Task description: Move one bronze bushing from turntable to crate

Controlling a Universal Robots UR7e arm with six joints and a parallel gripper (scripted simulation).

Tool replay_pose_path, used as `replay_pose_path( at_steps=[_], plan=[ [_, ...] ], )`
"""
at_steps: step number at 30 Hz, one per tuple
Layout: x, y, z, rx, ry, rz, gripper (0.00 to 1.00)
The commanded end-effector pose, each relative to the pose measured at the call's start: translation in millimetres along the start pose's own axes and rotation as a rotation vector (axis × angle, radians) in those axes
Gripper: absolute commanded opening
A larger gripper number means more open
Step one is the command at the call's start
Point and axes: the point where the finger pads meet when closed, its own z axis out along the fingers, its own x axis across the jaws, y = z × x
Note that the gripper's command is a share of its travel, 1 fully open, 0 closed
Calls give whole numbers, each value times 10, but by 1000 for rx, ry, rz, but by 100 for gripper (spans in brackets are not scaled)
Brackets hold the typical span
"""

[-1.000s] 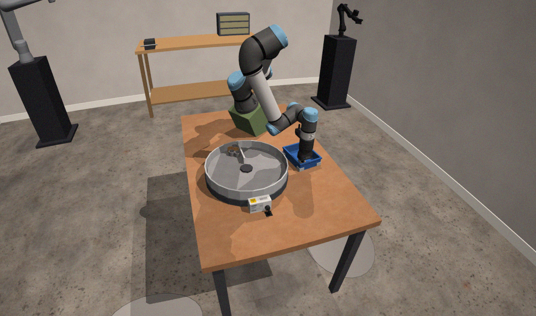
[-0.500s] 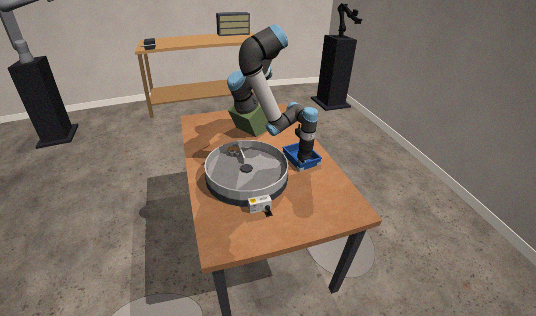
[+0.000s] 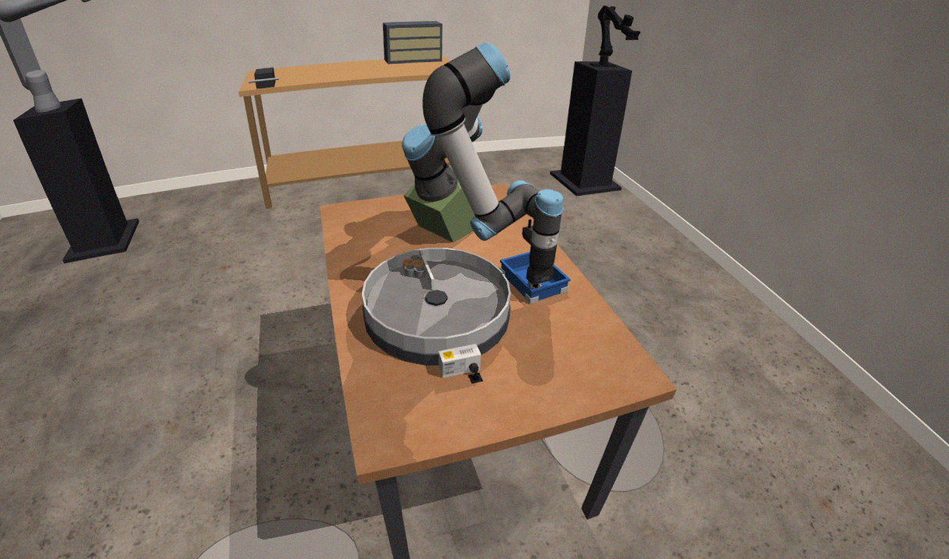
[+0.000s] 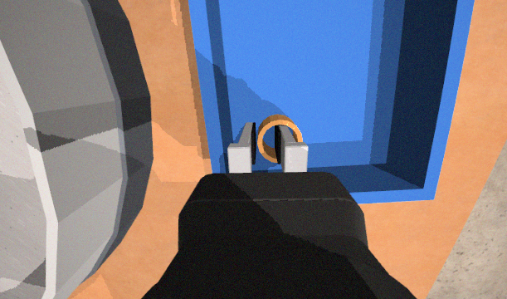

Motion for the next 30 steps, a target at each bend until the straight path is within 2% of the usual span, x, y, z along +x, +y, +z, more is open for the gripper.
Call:
replay_pose_path(
  at_steps=[1,30],
  plan=[
    [1,5,-5,-1,0,0,42],
    [-2,5,-61,-1,0,1,42]
  ],
)
